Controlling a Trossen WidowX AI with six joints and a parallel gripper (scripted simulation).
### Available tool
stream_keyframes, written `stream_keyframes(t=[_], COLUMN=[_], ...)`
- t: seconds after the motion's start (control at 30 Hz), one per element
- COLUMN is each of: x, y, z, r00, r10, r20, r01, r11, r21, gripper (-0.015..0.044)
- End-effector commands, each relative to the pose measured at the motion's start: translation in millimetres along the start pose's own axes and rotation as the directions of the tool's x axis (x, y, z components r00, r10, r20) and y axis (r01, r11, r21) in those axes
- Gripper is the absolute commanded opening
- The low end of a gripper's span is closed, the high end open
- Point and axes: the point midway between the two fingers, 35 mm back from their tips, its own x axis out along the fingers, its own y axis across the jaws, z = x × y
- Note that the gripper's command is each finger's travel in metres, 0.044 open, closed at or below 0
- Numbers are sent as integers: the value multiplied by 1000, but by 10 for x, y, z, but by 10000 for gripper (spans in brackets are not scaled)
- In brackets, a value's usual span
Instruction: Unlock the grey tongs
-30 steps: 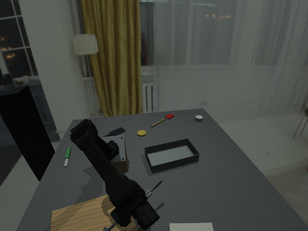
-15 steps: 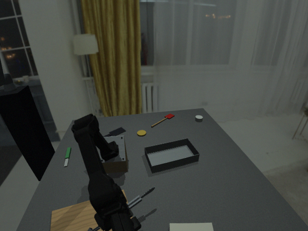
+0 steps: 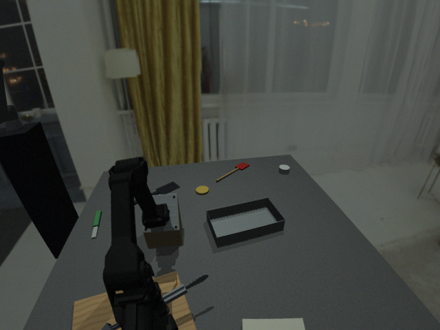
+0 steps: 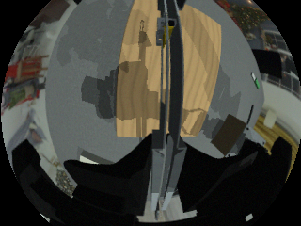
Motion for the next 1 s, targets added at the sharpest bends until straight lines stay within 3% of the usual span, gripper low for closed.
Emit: stream_keyframes(t=[0.0, 0.97], x=[-67, -488], y=[-28, -303], z=[86, 660], r00=[1000, 976], r10=[27, 173], r20=[7, 129], r01=[-27, -188], r11=[1000, 976], r21=[16, 114], gripper=[-150, -150])
